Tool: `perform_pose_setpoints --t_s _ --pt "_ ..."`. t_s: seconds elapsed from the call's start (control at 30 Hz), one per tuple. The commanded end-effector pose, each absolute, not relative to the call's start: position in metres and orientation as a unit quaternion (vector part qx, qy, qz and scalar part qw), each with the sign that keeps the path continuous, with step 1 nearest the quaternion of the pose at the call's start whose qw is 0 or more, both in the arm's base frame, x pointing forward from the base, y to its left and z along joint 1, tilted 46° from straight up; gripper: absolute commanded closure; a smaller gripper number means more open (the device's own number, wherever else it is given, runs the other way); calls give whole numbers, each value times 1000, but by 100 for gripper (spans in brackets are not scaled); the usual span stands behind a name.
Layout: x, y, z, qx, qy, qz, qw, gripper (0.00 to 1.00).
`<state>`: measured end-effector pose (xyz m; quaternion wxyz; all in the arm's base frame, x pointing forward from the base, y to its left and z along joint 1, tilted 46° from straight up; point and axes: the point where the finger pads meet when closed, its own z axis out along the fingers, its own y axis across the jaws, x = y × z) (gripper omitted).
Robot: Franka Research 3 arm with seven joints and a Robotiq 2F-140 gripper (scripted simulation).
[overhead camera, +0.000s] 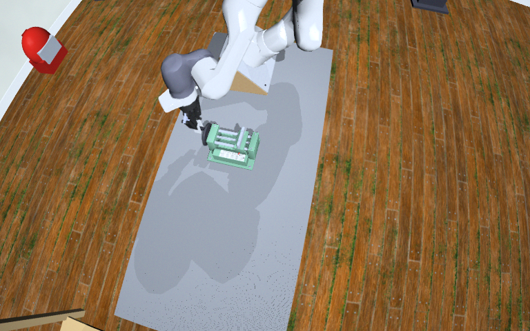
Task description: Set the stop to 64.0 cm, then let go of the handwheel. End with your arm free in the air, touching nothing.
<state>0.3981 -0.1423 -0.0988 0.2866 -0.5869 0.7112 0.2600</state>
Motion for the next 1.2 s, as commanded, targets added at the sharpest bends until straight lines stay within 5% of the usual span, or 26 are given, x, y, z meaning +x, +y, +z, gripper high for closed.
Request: perform_pose_setpoints --t_s 0.0,1.17 --pt "389 -139 -102 -591 708 260 287 96" --pt "400 -93 -148 -591 708 260 287 96"
